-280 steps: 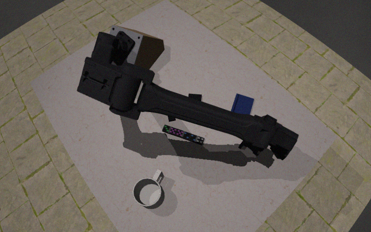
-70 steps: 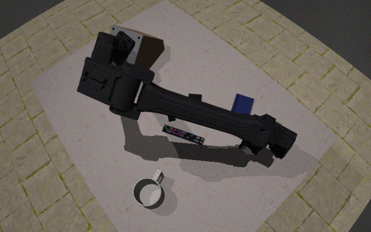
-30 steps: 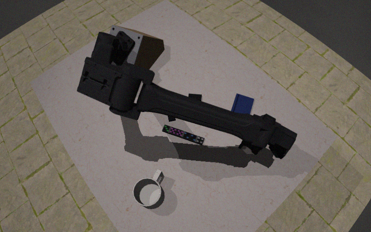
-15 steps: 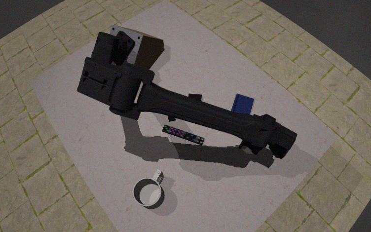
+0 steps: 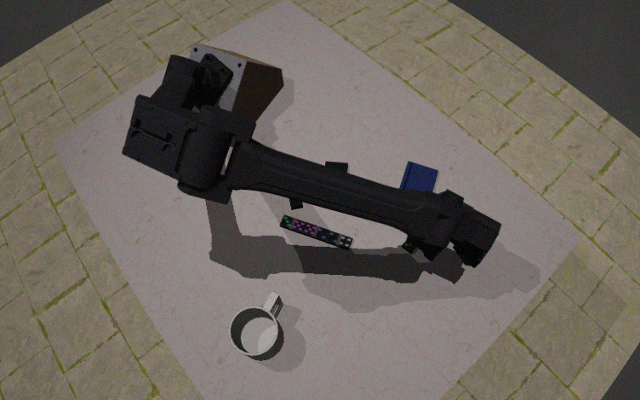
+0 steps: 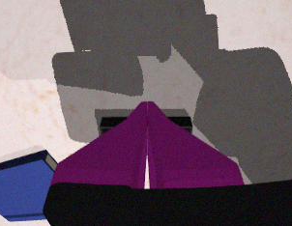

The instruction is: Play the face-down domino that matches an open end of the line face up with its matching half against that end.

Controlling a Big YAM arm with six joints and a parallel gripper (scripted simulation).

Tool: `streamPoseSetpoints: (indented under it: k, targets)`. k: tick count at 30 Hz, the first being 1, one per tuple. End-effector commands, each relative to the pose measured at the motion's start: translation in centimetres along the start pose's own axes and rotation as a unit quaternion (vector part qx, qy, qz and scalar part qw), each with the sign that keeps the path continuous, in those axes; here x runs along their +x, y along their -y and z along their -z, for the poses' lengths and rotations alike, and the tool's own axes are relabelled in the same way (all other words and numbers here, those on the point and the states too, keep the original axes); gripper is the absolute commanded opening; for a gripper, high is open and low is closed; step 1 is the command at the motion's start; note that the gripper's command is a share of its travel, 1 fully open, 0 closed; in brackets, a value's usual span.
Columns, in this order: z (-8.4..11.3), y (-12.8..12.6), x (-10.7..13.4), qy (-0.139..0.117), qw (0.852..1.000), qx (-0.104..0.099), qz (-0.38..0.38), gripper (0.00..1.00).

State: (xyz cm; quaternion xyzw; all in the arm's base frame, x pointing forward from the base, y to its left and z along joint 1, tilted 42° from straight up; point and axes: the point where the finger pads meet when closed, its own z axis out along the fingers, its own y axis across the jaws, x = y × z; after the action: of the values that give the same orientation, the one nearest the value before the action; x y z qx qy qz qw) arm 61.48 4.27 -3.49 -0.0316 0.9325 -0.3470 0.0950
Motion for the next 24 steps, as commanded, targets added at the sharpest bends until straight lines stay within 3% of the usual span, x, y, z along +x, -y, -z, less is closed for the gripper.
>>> streamPoseSetpoints:
  k: [1,3,12,19,20,24]
  targets:
    - [1.3,1.0,-1.1,0.019,1.000,-0.004,-0.023,0.00]
    - [0.7,0.1,-0.2,0.007,1.000,-0.001,-0.003,0.00]
    - [1.4,1.0,1.3,0.021,0.999,-0.005,-0.023,0.00]
    - [1.4,1.0,1.3,0.021,0.999,-0.005,-0.023,0.00]
    - [0.6,0.4,2.1,0.007,1.000,-0.001,-0.006,0.00]
    - [1.1,0.5,2.0,0.014,1.000,-0.003,-0.013,0.00]
